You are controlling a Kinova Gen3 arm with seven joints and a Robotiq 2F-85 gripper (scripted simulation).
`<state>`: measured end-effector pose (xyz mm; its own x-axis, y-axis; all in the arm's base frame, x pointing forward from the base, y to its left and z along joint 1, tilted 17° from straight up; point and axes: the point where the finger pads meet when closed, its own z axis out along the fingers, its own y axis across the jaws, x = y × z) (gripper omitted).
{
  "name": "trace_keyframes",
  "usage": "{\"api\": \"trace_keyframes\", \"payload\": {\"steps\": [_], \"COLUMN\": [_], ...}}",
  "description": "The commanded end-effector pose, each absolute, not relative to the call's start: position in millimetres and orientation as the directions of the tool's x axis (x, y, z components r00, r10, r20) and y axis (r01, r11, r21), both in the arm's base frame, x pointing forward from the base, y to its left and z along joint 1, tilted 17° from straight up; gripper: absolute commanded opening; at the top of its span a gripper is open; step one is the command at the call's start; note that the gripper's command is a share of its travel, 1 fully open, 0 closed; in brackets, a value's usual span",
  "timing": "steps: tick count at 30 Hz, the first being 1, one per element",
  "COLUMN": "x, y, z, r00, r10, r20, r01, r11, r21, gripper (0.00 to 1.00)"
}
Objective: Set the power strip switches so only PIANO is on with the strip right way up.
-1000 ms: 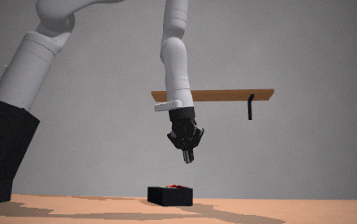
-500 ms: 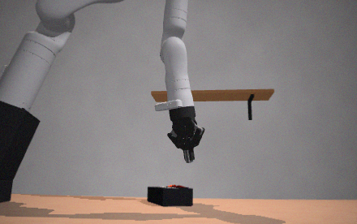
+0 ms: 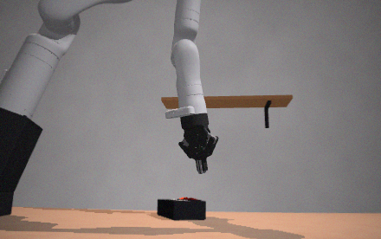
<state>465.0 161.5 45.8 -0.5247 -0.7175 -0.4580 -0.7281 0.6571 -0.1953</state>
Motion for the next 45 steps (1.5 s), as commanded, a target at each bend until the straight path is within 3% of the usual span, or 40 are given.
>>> {"api": "trace_keyframes", "payload": {"steps": [1, 33, 34, 45], "x": [465.3, 465.3, 465.3, 465.3], "y": [161.6, 161.6, 161.6, 161.6], "z": [46.5, 46.5, 46.5, 46.5], "r00": [-0.524, -0.524, -0.524, -0.524], "r10": [-0.717, -0.717, -0.717, -0.717], "r20": [-0.459, -0.459, -0.459, -0.459], "r01": [-0.728, -0.728, -0.728, -0.728], "r11": [0.657, 0.657, 0.657, 0.657], "r21": [-0.196, -0.196, -0.196, -0.196], "gripper": [0.00, 0.00, 1.00, 1.00]}}
